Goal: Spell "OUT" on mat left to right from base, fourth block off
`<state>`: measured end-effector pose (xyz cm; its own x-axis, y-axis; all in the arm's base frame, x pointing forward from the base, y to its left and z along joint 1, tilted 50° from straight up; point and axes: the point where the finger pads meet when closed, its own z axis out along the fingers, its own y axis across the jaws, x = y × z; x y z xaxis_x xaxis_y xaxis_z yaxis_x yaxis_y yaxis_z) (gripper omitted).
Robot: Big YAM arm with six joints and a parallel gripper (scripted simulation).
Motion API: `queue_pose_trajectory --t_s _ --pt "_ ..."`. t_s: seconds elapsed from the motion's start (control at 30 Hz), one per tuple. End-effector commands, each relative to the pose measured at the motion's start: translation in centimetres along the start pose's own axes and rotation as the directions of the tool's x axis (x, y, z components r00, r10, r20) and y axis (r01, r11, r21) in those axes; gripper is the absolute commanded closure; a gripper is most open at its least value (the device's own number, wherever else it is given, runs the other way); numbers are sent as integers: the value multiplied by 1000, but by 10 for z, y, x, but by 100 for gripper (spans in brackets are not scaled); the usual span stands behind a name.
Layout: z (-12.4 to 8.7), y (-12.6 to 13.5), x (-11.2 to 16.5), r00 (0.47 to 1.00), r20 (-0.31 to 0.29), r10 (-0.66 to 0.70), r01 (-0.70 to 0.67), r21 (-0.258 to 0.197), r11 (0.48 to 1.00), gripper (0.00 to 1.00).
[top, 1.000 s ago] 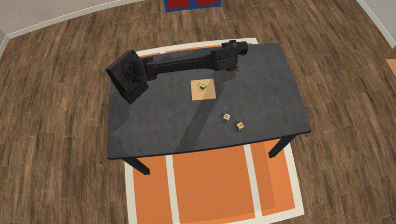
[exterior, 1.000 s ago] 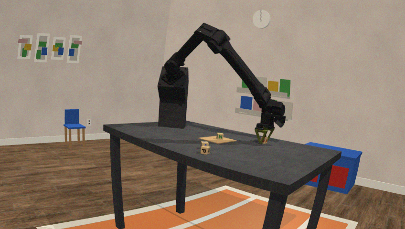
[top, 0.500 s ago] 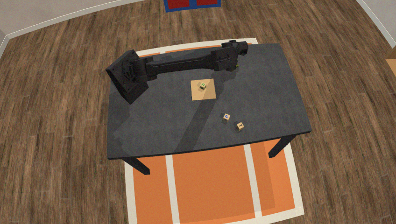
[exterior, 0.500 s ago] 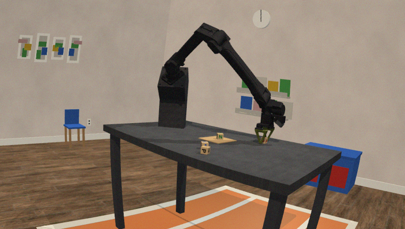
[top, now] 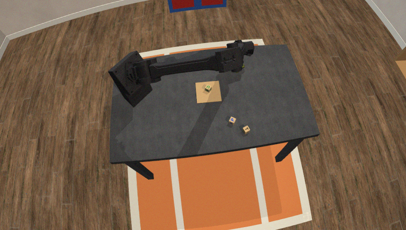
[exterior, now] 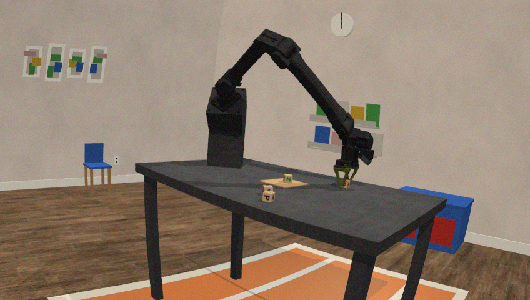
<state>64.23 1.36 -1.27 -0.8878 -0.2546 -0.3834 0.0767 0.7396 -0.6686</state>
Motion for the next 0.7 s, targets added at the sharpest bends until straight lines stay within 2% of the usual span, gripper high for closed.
queue_pose_trajectory --t_s 0.0,0.2,0.33,0.4,0.57,0.67 --pt "-29 4 -14 999 34 9 -8 -11 1000 5" --pt "-33 -1 -11 1000 25 15 -15 -6 1000 5" --pt "-32 7 -7 1000 19 2 -2 -9 1000 5" --pt "-44 4 -11 999 32 6 -6 -11 1000 5" --pt "-51 4 -13 999 35 9 -9 -11 1000 5" --pt "-44 -6 -8 1000 17 20 -20 -3 1000 5"
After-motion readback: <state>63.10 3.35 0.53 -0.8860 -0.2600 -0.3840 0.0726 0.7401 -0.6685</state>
